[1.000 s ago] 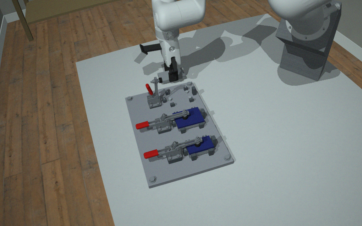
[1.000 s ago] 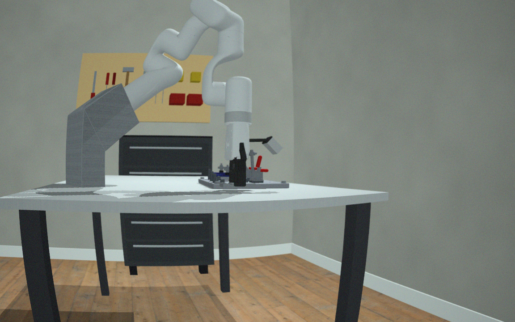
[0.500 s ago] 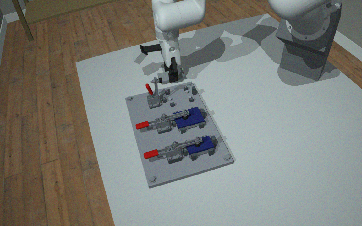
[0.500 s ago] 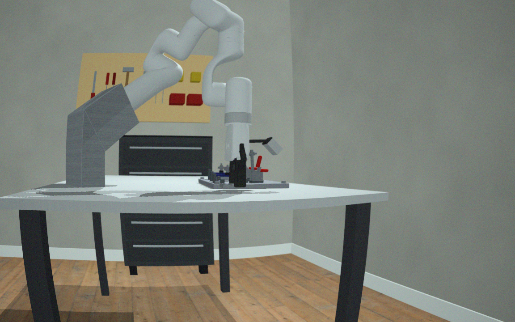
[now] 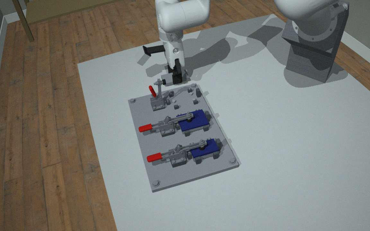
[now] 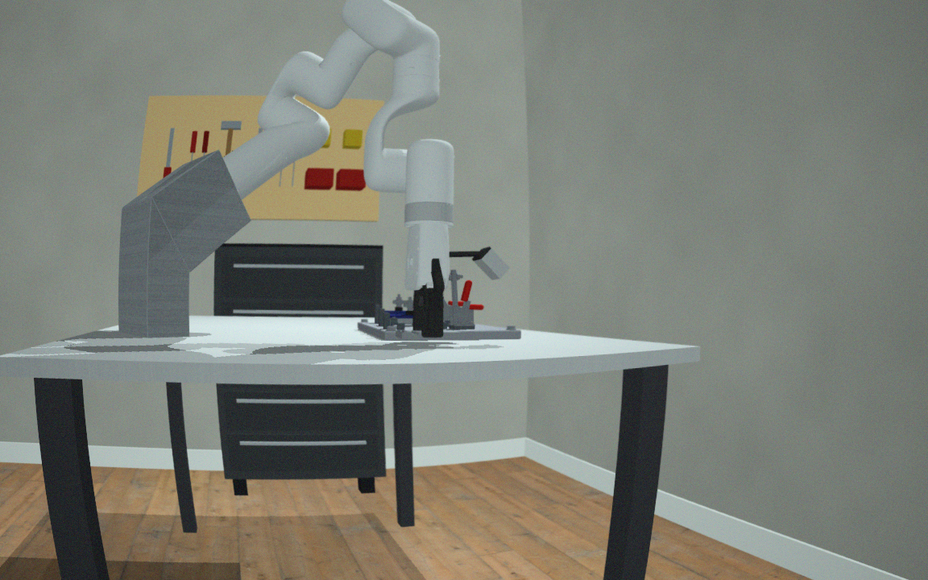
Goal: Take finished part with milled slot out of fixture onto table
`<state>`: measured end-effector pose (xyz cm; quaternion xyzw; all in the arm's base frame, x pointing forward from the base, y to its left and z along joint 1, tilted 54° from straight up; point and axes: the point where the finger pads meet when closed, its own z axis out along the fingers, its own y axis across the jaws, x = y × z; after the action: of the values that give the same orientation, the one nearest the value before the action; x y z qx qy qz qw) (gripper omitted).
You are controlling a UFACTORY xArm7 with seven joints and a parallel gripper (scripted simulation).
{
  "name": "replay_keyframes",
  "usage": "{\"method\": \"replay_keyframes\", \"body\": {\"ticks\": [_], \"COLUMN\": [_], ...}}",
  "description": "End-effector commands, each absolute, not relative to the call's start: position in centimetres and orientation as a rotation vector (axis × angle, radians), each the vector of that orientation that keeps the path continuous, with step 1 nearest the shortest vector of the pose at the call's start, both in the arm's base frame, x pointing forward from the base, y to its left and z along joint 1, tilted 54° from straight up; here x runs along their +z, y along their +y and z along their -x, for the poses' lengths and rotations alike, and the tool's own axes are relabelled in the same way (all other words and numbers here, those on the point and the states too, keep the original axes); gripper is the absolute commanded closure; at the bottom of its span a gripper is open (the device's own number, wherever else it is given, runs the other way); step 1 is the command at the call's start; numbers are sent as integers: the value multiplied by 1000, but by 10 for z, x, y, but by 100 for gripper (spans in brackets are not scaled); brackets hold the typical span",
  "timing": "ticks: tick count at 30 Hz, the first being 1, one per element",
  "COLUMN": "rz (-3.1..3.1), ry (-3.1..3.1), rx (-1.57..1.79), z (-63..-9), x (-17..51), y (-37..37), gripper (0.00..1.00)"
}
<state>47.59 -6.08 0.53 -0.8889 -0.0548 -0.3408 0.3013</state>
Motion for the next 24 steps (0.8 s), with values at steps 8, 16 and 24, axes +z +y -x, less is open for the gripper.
{"method": "replay_keyframes", "body": {"ticks": [8, 16, 24], "rz": [2360, 2360, 2360], "ry": [-143, -143, -143], "rx": [-906, -906, -906], "z": [-477, -479, -480], "x": [4, 3, 2], "y": [-61, -60, -59], "gripper": [100, 100, 100]}}
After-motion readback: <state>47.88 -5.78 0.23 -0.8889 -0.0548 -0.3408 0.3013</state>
